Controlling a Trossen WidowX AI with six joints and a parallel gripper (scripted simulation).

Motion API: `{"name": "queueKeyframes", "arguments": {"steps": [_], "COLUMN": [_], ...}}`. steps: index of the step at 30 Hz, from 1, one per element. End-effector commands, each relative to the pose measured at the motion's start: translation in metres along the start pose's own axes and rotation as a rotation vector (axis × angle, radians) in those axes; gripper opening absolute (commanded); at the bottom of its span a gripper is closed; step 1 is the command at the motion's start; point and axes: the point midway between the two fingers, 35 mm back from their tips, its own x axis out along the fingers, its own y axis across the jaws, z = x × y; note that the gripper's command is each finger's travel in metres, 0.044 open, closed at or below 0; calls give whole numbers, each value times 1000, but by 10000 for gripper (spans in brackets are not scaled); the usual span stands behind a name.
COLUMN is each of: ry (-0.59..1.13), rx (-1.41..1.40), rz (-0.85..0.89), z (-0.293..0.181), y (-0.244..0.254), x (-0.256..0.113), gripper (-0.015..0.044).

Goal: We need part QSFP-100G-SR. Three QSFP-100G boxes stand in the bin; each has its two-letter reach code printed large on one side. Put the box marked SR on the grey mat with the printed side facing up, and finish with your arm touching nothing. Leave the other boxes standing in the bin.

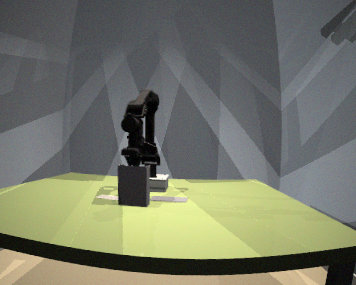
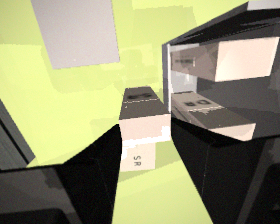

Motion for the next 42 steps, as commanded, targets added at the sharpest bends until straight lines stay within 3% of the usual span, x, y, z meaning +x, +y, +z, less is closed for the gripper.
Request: {"name": "queueKeyframes", "arguments": {"steps": [1,42], "ry": [0,1], "rx": [0,8], "rz": [0,-1], "z": [0,39], "y": [0,33], "x": [0,-16], "gripper": [153,153]}}
